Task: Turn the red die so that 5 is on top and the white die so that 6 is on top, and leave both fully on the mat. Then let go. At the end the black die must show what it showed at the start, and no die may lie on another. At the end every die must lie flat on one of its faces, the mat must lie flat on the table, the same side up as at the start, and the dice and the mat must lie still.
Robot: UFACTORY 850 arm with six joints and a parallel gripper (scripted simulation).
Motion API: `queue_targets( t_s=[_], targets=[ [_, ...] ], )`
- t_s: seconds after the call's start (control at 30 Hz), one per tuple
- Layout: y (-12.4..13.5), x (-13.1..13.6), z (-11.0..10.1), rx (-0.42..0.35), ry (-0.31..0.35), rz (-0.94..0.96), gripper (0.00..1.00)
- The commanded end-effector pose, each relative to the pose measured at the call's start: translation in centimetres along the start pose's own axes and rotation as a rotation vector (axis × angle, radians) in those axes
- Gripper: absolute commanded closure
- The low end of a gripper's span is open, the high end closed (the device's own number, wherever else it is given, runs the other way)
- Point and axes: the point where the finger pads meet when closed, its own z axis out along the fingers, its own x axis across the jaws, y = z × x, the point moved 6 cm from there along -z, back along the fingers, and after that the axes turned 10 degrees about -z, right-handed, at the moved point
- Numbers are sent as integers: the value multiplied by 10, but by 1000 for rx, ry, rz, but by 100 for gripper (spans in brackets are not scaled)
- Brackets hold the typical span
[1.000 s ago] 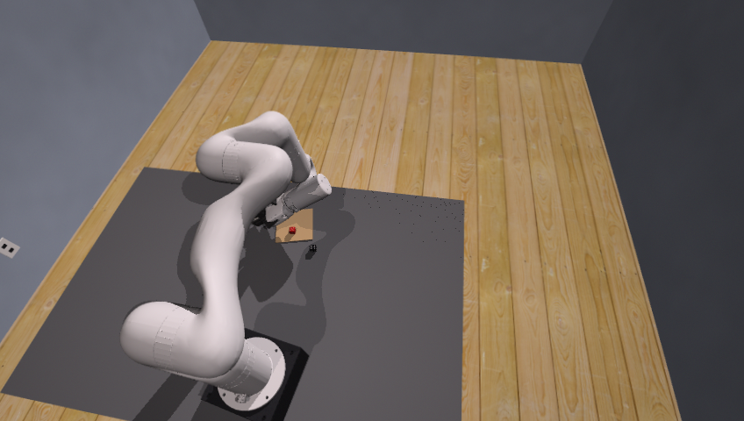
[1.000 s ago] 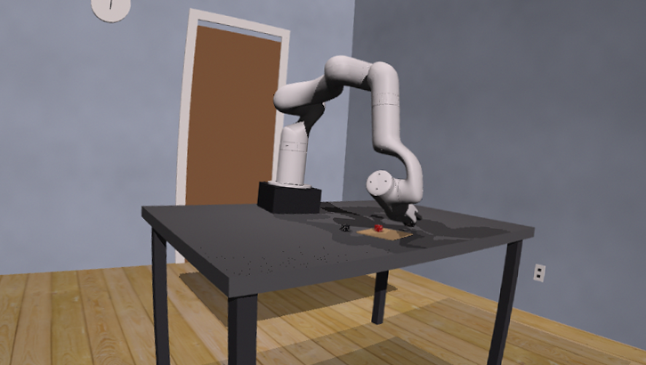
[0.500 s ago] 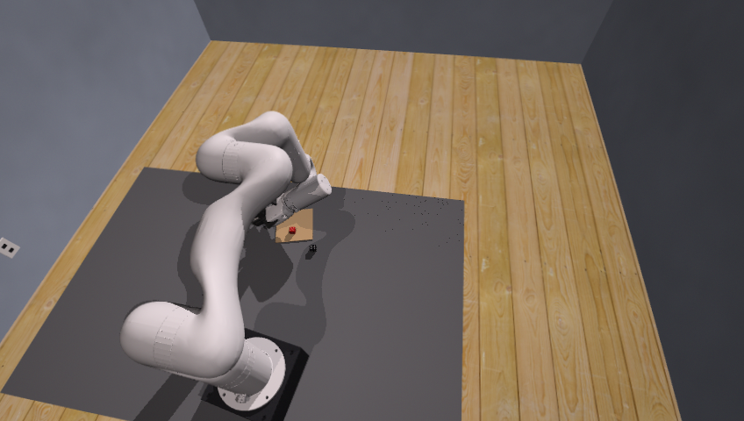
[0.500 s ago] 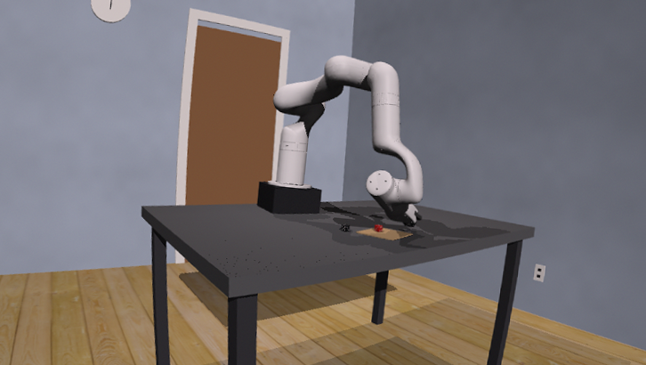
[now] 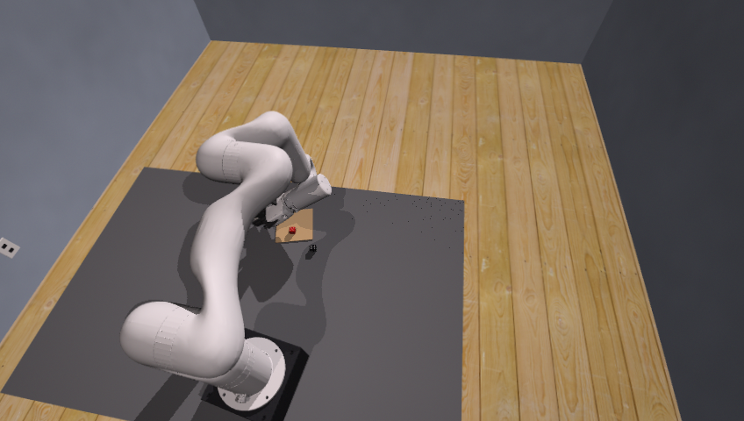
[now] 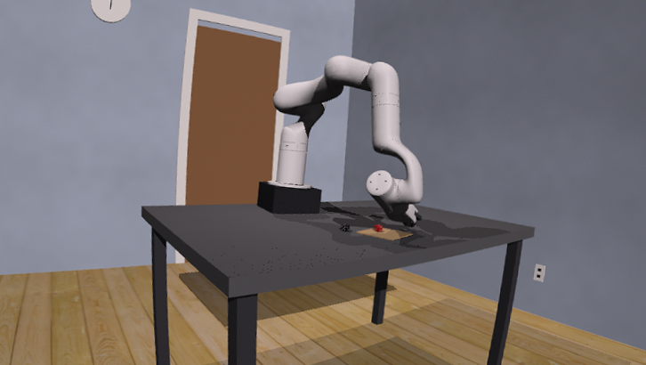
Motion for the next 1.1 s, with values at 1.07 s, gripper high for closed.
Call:
queue_targets(
  t_s=[1.07],
  targets=[
    [9, -1, 4, 0, 1, -2, 85]
  ],
)
